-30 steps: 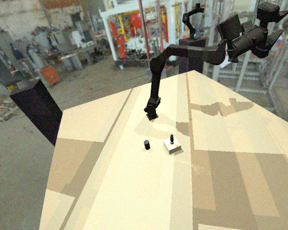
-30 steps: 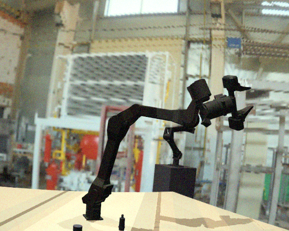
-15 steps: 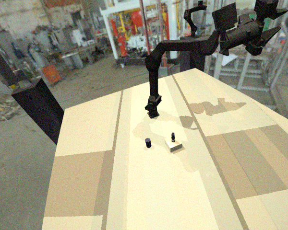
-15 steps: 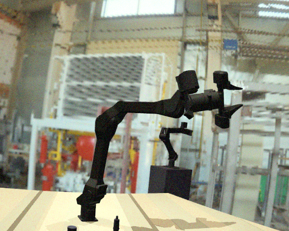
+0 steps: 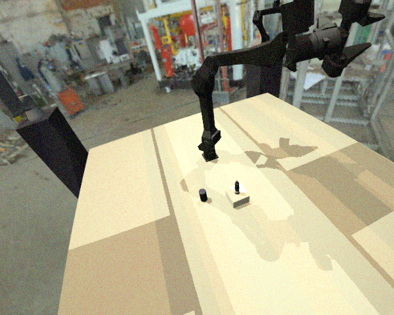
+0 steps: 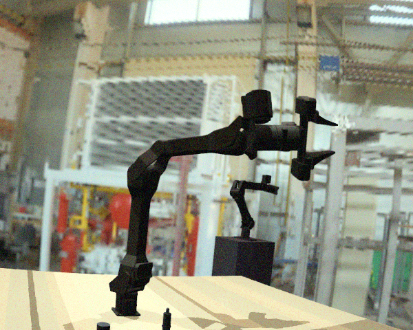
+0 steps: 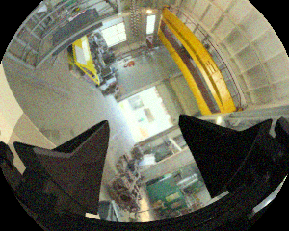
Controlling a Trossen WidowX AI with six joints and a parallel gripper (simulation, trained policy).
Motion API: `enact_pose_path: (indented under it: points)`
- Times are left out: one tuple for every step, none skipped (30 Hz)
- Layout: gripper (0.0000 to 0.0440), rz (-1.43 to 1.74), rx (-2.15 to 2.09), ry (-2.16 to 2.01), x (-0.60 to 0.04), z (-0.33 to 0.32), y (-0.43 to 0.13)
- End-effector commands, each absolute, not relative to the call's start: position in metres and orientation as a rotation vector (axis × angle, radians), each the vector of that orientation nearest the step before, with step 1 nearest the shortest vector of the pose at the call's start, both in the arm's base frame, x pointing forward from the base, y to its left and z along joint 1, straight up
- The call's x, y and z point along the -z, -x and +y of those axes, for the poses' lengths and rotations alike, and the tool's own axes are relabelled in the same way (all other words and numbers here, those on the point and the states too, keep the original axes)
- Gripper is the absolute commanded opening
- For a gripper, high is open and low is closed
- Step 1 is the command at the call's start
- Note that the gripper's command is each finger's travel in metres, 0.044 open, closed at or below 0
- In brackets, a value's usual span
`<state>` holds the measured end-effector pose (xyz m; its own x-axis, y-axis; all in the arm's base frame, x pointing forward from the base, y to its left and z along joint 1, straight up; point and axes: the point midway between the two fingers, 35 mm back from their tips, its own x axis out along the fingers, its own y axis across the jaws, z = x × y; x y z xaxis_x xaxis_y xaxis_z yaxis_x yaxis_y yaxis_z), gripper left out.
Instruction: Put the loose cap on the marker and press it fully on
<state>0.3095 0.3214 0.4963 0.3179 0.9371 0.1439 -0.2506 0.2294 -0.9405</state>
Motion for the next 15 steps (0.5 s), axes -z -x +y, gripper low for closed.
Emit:
enact_pose_path:
  points:
    - [0.0318, -0.840, -0.997, 1.007, -0.495, 0.311, -0.306]
    - [0.0320, -0.830, -1.000, 1.010, -0.494, 0.308, -0.306]
    - [0.0322, -0.820, -1.004, 1.013, -0.493, 0.306, -0.306]
    - [0.0324, -0.810, -1.008, 1.016, -0.492, 0.303, -0.306]
    - [0.0326, -0.799, -1.011, 1.019, -0.491, 0.301, -0.306]
    - [0.0328, -0.789, -1.015, 1.022, -0.490, 0.298, -0.306]
    - [0.0330, -0.779, -1.018, 1.025, -0.489, 0.296, -0.306]
    - [0.0331, -0.768, -1.022, 1.028, -0.488, 0.294, -0.305]
    - [0.0332, -0.758, -1.025, 1.031, -0.487, 0.291, -0.305]
    - [0.0333, -0.747, -1.028, 1.033, -0.486, 0.289, -0.305]
    - [0.0334, -0.737, -1.031, 1.036, -0.484, 0.286, -0.305]
    - [0.0334, -0.726, -1.035, 1.039, -0.483, 0.284, -0.305]
    - [0.0335, -0.715, -1.037, 1.042, -0.482, 0.281, -0.305]
    - [0.0335, -0.705, -1.040, 1.044, -0.480, 0.279, -0.305]
    - [0.0334, -0.694, -1.043, 1.047, -0.479, 0.277, -0.305]
